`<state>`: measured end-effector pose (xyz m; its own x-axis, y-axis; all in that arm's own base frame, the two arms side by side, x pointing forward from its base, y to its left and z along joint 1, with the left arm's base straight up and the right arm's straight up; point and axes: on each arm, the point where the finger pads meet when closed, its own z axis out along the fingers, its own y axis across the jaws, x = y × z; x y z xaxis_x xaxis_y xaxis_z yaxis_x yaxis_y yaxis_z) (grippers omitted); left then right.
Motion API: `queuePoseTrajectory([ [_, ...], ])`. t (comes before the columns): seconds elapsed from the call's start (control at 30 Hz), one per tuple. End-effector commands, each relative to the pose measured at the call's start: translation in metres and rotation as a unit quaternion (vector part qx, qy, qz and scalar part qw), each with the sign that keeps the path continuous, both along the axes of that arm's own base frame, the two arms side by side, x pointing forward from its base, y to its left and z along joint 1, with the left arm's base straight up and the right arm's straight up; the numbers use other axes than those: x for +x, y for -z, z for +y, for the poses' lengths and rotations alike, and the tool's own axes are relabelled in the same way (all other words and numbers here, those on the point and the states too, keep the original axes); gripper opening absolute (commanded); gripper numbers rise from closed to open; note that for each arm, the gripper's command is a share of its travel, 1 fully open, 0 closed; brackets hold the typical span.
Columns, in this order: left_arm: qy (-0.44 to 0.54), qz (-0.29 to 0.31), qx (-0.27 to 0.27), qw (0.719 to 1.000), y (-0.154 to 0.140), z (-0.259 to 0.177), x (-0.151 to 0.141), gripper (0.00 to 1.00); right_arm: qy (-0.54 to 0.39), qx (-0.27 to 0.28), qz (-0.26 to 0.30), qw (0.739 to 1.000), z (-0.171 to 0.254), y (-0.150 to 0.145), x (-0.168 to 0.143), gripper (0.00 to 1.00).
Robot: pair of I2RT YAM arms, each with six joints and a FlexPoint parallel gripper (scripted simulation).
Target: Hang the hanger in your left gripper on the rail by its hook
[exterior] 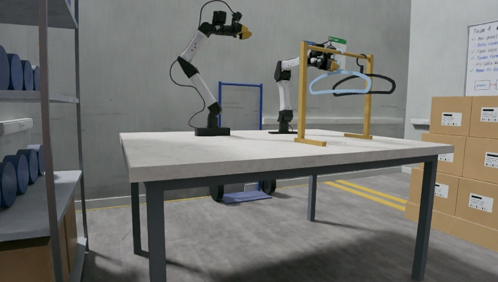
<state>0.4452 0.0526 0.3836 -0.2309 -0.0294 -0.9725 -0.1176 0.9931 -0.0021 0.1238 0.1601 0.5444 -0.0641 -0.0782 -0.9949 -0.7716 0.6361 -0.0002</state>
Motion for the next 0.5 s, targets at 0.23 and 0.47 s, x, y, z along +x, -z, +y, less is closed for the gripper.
queuePoseTrajectory([
  [0.23,0.001,0.002,0.001,1.000,-0.003,-0.001,-0.032,0.65,0.000,0.003,0.000,1.000,0.002,-0.002,0.001,1.00],
  [0.47,0.002,0.002,0.004,1.000,-0.013,-0.006,-0.079,0.65,0.000,0.003,0.000,1.000,0.002,-0.002,0.001,1.00],
])
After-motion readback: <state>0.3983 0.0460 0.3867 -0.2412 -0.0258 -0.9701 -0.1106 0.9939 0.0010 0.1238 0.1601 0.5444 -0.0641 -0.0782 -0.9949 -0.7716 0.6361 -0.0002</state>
